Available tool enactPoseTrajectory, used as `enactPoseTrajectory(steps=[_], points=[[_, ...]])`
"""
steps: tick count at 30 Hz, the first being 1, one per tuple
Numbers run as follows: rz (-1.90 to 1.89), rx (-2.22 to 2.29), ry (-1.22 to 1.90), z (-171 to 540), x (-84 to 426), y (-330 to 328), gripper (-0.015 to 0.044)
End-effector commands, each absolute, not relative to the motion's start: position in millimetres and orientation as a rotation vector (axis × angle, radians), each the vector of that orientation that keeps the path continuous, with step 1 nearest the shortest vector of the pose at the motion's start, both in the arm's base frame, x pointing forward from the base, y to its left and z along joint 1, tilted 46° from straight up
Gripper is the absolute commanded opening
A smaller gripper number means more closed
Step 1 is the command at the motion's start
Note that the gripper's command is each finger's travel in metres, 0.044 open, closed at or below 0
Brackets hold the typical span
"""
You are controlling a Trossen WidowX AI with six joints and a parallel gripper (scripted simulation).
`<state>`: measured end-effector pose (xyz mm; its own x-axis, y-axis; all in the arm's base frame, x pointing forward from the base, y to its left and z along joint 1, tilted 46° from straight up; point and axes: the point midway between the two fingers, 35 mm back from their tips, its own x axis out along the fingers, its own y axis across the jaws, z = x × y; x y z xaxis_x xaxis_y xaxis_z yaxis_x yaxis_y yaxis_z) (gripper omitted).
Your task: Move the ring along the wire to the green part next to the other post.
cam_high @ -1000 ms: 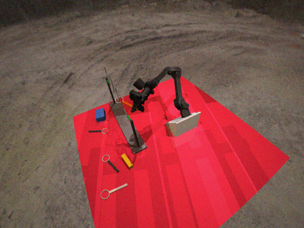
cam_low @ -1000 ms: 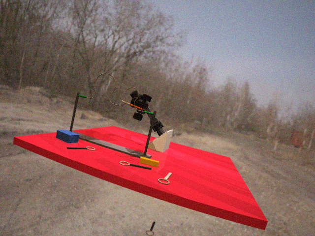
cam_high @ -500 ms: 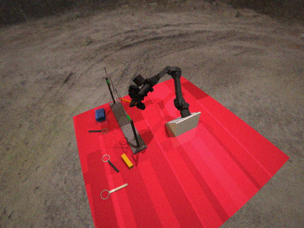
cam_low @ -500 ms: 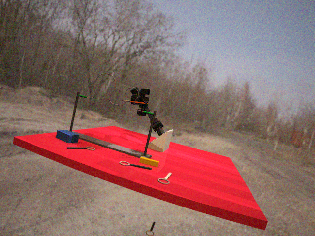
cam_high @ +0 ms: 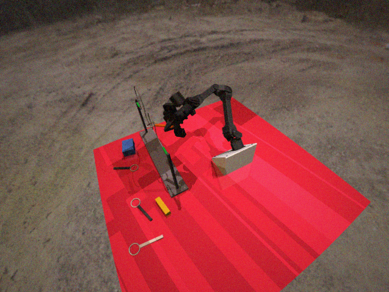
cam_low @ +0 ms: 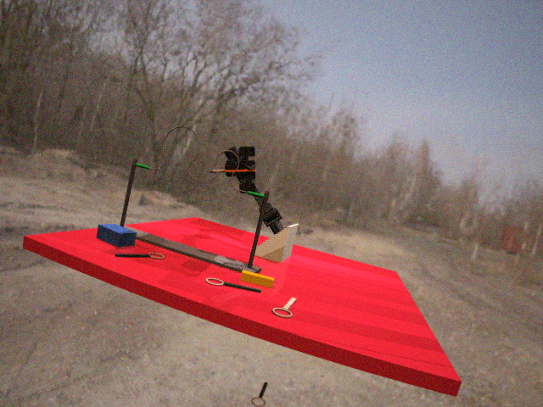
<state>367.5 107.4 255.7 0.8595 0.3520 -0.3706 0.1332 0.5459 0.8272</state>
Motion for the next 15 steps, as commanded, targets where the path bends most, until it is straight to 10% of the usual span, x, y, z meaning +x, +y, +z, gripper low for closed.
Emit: enactPoseTrajectory(steps=[1, 15], points=[[0.158, 1.038, 0.532, 267.0, 368.1, 111.3, -0.015], [0.17, 1.081, 0.53, 281.0, 368.4, 116.2, -0.015]])
